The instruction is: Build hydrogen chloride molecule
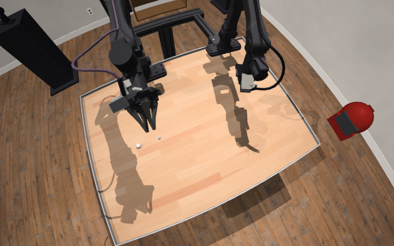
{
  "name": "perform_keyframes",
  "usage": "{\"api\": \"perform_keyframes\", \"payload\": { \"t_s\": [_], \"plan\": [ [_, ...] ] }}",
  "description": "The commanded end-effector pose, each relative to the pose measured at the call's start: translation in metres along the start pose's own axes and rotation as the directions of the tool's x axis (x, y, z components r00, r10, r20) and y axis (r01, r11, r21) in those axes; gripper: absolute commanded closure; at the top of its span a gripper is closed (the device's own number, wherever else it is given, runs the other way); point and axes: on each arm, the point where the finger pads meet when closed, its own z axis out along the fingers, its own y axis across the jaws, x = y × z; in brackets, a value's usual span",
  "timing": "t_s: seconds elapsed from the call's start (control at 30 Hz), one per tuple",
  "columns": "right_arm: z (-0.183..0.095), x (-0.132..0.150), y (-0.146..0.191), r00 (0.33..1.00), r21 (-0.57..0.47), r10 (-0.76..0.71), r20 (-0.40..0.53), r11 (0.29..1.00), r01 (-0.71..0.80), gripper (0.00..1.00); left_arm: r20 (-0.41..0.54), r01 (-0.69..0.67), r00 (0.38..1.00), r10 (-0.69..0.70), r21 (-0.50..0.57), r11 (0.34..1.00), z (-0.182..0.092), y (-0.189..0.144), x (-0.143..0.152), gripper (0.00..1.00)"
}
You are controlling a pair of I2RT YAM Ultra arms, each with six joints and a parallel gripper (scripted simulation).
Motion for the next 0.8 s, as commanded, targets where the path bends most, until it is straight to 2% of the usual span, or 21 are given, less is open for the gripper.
{"api": "perform_keyframes", "payload": {
  "t_s": [0.0,0.07,0.2,0.33,0.47,0.77],
  "plan": [
    [0.009,0.011,-0.010,0.993,0.038,0.107,-0.048,0.994,-0.105,0.80,0.109,0.008,0.994,-0.006,-0.021,1.000,-0.025,0.004,-0.021,1.00],
    [0.009,0.011,-0.010,0.993,0.038,0.107,-0.048,0.994,-0.105,0.80,0.109,0.008,0.994,-0.006,-0.021,1.000,-0.025,0.004,-0.021,1.00],
    [0.022,0.047,-0.024,0.974,0.093,0.184,-0.135,0.981,-0.172,0.80,0.109,0.008,0.994,-0.006,-0.021,1.000,-0.025,0.004,-0.021,1.00],
    [0.033,0.062,-0.034,0.948,0.147,0.264,-0.175,0.959,-0.240,0.80,0.109,0.008,0.994,-0.006,-0.021,1.000,-0.025,0.004,-0.021,1.00],
    [0.041,0.099,-0.050,0.906,0.230,0.349,-0.241,0.927,-0.296,0.80,0.109,0.008,0.994,-0.006,-0.021,1.000,-0.025,0.004,-0.021,1.00],
    [0.054,0.122,-0.064,0.835,0.334,0.483,-0.263,0.858,-0.391,0.80,0.109,0.008,0.994,-0.006,-0.021,1.000,-0.025,0.004,-0.021,1.00]
  ]
}}
